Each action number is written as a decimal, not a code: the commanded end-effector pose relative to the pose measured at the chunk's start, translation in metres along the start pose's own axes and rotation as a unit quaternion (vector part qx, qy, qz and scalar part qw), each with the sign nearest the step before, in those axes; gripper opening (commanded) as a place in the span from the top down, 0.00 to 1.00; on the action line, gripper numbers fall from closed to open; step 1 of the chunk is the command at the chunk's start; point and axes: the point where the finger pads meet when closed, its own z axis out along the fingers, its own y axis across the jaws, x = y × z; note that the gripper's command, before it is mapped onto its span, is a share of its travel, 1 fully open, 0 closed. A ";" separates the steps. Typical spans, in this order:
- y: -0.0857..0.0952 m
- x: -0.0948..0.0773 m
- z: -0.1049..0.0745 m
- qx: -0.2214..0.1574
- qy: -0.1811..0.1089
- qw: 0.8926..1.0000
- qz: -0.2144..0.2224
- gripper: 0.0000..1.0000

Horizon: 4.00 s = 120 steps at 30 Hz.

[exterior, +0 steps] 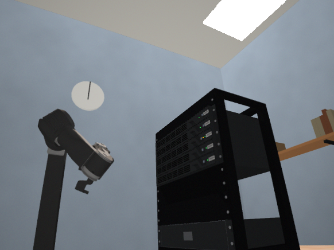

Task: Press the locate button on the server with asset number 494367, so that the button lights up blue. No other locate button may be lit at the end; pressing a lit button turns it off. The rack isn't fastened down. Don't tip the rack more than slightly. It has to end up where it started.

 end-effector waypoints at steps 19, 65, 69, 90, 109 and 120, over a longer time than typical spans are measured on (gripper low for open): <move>0.001 0.000 -0.001 -0.002 0.000 1.000 0.000 0.40; 0.017 -0.149 -0.129 -0.358 -0.065 0.852 0.377 0.40; 0.012 -0.161 -0.144 -0.383 -0.075 0.831 0.397 0.40; -0.066 -0.229 -0.292 -0.587 -0.174 0.605 0.509 0.40; -0.120 -0.234 -0.377 -0.676 -0.225 0.469 0.523 0.40; -0.127 -0.233 -0.387 -0.685 -0.231 0.452 0.522 0.40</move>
